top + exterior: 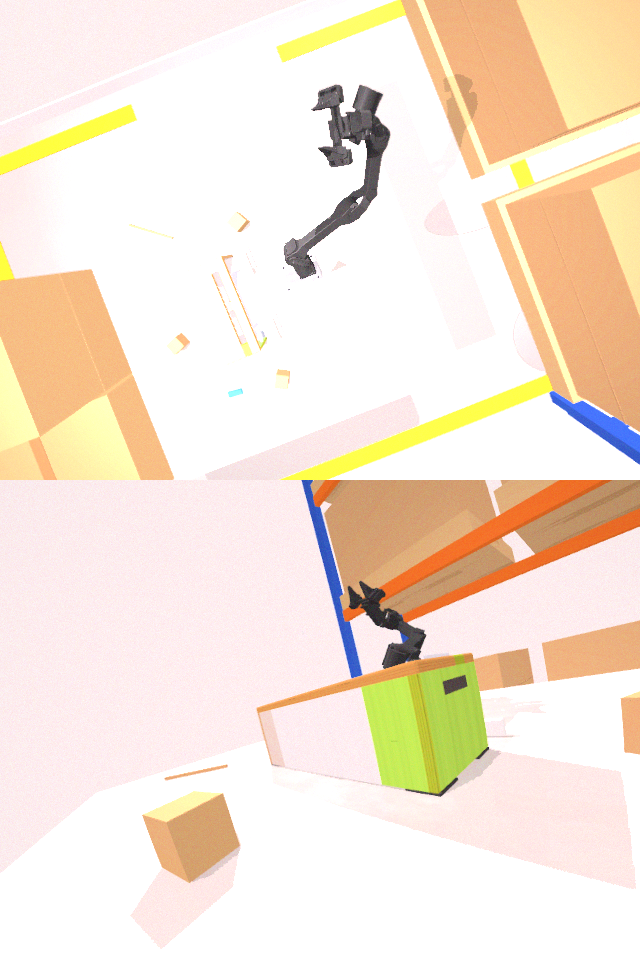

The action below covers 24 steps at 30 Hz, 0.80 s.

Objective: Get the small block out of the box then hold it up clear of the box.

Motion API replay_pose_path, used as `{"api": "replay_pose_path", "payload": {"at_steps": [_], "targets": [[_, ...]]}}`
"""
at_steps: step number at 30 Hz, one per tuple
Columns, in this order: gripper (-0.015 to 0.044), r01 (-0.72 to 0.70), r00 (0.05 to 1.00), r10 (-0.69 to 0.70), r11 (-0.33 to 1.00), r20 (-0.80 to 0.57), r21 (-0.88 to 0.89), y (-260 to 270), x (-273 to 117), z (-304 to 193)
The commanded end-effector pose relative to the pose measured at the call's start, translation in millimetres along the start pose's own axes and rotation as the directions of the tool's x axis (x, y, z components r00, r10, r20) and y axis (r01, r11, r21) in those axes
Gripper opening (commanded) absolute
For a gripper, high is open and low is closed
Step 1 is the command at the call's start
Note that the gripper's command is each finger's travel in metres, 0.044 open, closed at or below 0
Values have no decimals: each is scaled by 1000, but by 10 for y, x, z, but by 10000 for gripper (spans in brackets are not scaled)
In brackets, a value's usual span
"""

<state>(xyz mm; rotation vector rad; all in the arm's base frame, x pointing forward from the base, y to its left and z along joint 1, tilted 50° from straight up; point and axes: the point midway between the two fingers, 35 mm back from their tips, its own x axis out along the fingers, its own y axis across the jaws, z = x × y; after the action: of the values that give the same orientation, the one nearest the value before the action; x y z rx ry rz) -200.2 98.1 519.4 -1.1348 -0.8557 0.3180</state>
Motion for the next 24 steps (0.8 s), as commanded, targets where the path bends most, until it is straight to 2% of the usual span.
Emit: {"api": "replay_pose_path", "payload": {"at_steps": [1,3,7,11,17,20,24], "targets": [[400,0,1000,0,1000,-5,-1,-5,10,-21],[400,-7,999,7,1000,-47,1,-39,98,-198],[400,-49,986,88,963,-140,263,-114,457,-706],[400,-58,960,186,862,-208,504,-86,799,-1164],[400,-15,880,389,600,-275,800,213,1371,-1905],[400,26,841,456,502,-290,864,363,1539,-2128],[400,196,737,585,295,-339,935,698,1831,-2575]]}}
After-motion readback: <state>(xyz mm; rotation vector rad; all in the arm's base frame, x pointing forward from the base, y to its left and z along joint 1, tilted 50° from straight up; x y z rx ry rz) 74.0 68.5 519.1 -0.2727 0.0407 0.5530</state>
